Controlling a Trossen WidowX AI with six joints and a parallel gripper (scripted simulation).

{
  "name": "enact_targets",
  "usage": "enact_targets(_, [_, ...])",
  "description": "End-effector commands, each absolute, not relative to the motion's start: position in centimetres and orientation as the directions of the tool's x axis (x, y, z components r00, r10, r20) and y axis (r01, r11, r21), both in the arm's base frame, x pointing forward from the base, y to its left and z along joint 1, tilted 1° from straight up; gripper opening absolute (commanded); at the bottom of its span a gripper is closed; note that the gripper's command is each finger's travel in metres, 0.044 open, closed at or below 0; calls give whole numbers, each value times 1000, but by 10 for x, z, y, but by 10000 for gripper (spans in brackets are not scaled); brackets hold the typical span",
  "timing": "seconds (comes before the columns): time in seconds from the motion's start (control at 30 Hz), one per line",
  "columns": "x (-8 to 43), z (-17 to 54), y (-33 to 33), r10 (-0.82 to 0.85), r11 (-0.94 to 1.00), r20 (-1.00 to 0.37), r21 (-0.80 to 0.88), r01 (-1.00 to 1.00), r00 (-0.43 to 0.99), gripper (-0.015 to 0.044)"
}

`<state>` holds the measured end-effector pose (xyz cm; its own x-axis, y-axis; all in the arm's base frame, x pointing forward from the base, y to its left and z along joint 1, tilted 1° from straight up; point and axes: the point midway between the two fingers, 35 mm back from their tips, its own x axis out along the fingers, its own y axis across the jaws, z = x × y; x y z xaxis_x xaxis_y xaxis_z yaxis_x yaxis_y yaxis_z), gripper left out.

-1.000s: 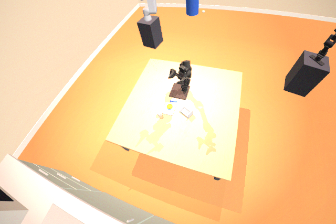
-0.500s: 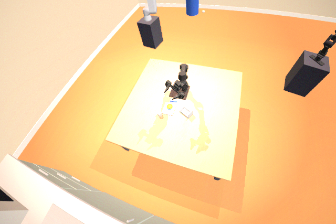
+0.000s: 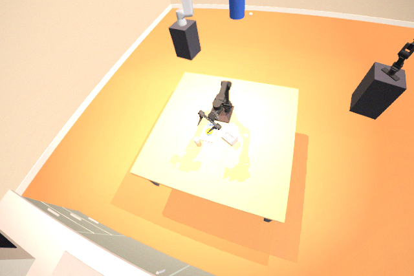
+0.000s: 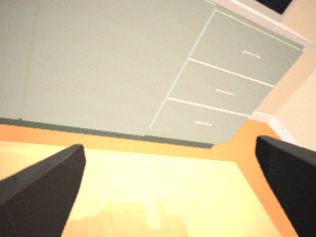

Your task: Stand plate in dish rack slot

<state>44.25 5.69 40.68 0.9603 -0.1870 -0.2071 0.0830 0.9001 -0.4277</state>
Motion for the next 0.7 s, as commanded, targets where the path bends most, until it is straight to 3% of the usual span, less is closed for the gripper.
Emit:
enact_targets(0.0, [448, 368, 46, -189, 894, -323, -448, 26, 927, 400])
enact_targets(0.33, [439, 277, 15, -192, 891, -595, -439, -116, 780, 400])
enact_targets(0.67, [406, 196, -15, -167, 914, -821, -336, -226, 547, 400])
